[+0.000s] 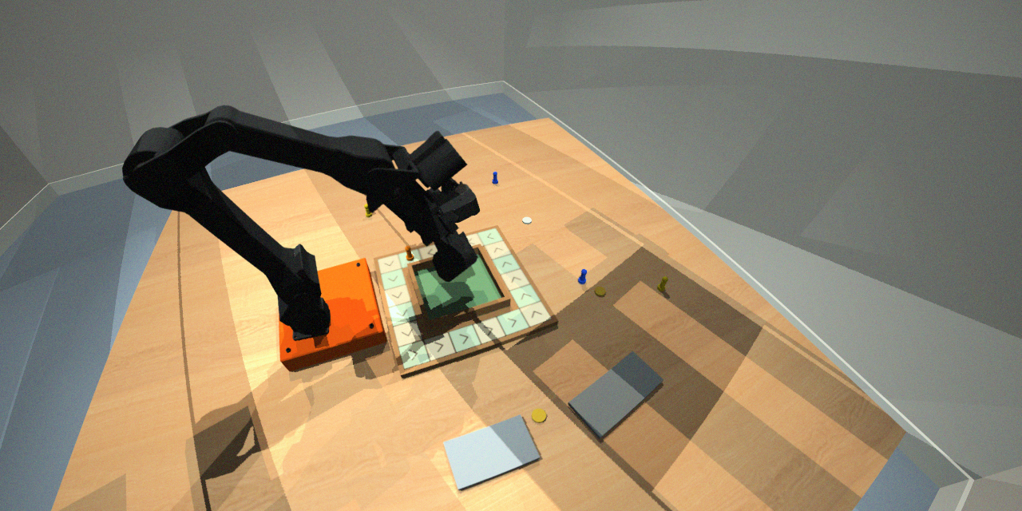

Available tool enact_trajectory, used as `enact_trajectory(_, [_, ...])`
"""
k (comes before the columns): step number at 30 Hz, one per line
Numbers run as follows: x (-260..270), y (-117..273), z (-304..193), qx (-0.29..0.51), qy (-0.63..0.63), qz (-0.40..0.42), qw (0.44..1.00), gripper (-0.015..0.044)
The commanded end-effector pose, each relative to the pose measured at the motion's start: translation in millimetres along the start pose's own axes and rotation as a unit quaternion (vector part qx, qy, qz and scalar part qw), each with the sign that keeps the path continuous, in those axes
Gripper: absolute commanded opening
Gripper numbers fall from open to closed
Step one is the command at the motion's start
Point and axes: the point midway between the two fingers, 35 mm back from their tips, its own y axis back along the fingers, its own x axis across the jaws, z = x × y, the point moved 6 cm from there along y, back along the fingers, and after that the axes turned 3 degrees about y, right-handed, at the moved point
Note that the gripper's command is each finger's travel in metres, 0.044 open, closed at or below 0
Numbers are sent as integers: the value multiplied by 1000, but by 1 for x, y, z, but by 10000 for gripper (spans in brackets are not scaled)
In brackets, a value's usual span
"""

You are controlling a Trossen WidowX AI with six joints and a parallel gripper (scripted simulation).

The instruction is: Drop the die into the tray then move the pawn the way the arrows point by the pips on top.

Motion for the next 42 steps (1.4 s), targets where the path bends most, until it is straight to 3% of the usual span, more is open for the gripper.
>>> enact_trajectory(1, [0, -1, -8, -52, 3, -4, 999, 0])
enact_trajectory(8, [1, -3, -19, -159, 2, -10, 987, 0])
enact_trajectory(17, [-1, 42, -30, -160, 2, -10, 987, 0])
enact_trajectory(33, [-1, 43, -30, -163, 0, -8, 987, 0])
enact_trajectory(42, [-1, 44, -29, -162, 0, -8, 987, 236])
